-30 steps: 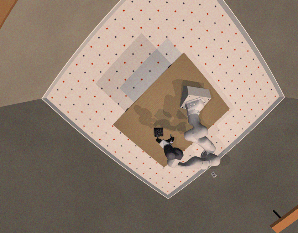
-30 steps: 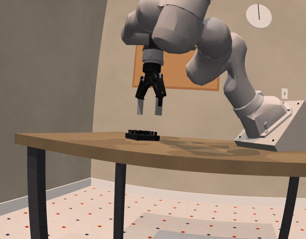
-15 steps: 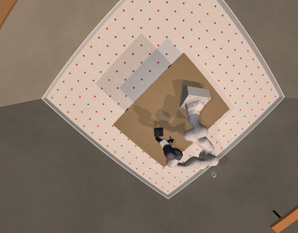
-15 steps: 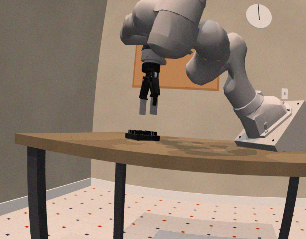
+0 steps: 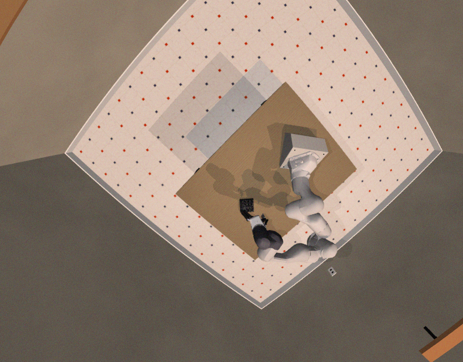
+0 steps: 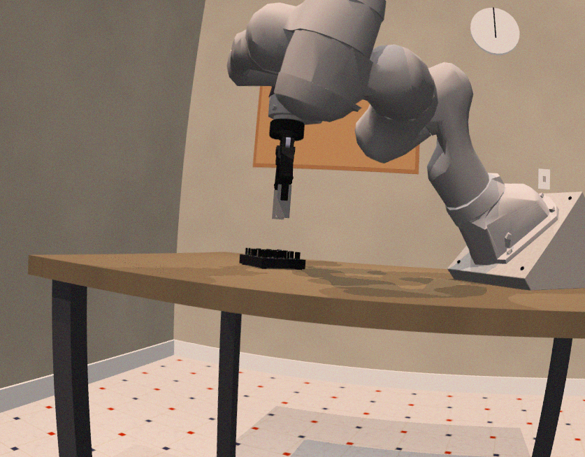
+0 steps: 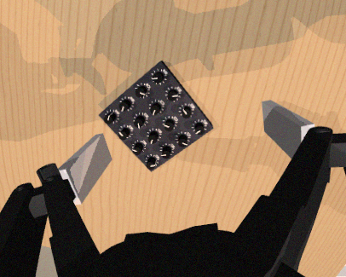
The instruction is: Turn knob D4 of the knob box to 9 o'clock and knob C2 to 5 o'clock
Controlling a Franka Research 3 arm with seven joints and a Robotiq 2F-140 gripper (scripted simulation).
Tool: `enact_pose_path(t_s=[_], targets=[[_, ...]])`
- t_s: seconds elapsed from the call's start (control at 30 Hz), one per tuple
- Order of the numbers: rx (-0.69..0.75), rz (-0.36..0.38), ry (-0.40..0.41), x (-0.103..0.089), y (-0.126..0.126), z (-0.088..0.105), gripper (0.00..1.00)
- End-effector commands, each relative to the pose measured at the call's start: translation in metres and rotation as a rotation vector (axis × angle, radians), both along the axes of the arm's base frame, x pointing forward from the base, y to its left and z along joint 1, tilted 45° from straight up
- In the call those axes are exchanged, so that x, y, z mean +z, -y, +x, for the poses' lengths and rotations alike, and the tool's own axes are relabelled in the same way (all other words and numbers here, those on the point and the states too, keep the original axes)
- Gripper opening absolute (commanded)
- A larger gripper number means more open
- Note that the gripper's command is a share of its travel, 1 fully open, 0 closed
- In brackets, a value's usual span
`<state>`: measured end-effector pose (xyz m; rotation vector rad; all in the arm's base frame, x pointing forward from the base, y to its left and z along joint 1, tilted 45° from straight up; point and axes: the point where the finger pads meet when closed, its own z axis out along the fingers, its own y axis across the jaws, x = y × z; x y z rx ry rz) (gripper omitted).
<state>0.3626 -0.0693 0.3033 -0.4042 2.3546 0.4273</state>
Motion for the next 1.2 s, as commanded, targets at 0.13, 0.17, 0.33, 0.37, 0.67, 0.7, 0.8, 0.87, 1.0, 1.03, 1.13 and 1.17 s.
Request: enact_pose_path(t_s=[0.13, 0.17, 0.33, 0.37, 0.67, 0.7, 0.8, 0.87, 1.0, 1.03, 1.13, 1.17], targets=[[-0.154, 0.128, -0.091, 0.003, 0.0, 0.003, 1.0], [-0.165, 0.138, -0.097, 0.003, 0.0, 0.003, 1.0], [-0.217, 0.181, -0.128, 0.003, 0.002, 0.004, 1.0], [-0.228, 0.19, -0.134, 0.004, 0.002, 0.004, 1.0], [-0.329, 0.272, -0.192, 0.005, 0.005, 0.006, 1.0], [-0.34, 0.282, -0.199, 0.005, 0.005, 0.007, 1.0], [-0.373, 0.309, -0.218, 0.005, 0.006, 0.007, 1.0], [-0.373, 0.309, -0.218, 0.005, 0.006, 0.007, 1.0], [-0.436, 0.361, -0.255, 0.006, 0.007, 0.009, 1.0], [-0.448, 0.37, -0.261, 0.006, 0.008, 0.009, 1.0], [-0.481, 0.398, -0.281, 0.006, 0.009, 0.01, 1.0], [-0.492, 0.407, -0.287, 0.007, 0.009, 0.01, 1.0]])
